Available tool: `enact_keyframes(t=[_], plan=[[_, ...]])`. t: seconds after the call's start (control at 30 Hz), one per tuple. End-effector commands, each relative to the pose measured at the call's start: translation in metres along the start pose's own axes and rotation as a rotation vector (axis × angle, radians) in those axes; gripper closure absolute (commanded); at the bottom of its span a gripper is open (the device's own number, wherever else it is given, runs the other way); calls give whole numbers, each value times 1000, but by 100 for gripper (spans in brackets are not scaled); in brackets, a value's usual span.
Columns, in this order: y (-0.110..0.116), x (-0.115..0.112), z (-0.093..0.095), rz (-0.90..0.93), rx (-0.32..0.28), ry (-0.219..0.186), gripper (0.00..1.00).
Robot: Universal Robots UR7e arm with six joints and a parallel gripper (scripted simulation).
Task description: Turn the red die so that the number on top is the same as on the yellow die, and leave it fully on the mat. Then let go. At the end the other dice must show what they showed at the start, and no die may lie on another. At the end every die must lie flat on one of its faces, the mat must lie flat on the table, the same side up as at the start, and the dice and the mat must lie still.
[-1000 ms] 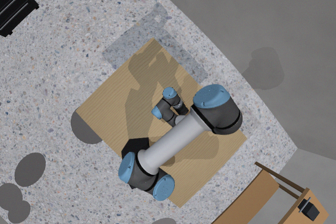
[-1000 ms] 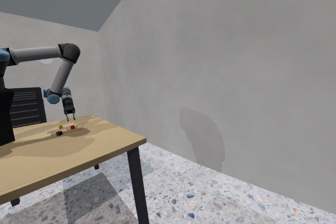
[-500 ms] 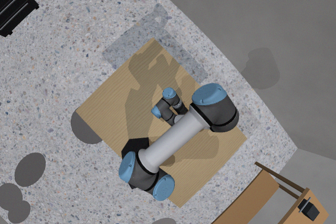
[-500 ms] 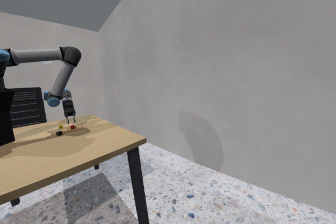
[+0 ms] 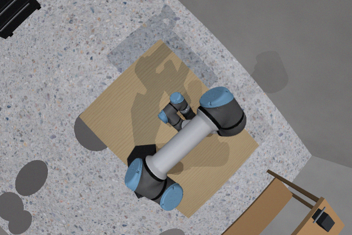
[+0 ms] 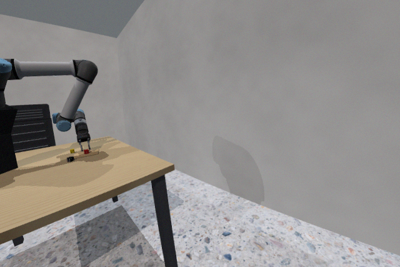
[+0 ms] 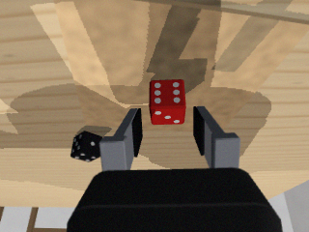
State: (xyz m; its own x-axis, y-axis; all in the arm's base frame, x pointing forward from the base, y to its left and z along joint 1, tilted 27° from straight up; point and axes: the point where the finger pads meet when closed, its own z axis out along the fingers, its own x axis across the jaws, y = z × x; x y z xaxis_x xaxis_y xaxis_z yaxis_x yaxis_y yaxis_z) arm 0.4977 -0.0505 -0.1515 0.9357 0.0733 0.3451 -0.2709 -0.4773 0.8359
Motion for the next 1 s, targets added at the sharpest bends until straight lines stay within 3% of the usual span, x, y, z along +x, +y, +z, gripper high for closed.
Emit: enact_keyframes(t=[0.0, 0.97], plan=[[-7, 1, 7, 2, 1, 2, 21], [-12, 1, 12, 2, 1, 2, 21]])
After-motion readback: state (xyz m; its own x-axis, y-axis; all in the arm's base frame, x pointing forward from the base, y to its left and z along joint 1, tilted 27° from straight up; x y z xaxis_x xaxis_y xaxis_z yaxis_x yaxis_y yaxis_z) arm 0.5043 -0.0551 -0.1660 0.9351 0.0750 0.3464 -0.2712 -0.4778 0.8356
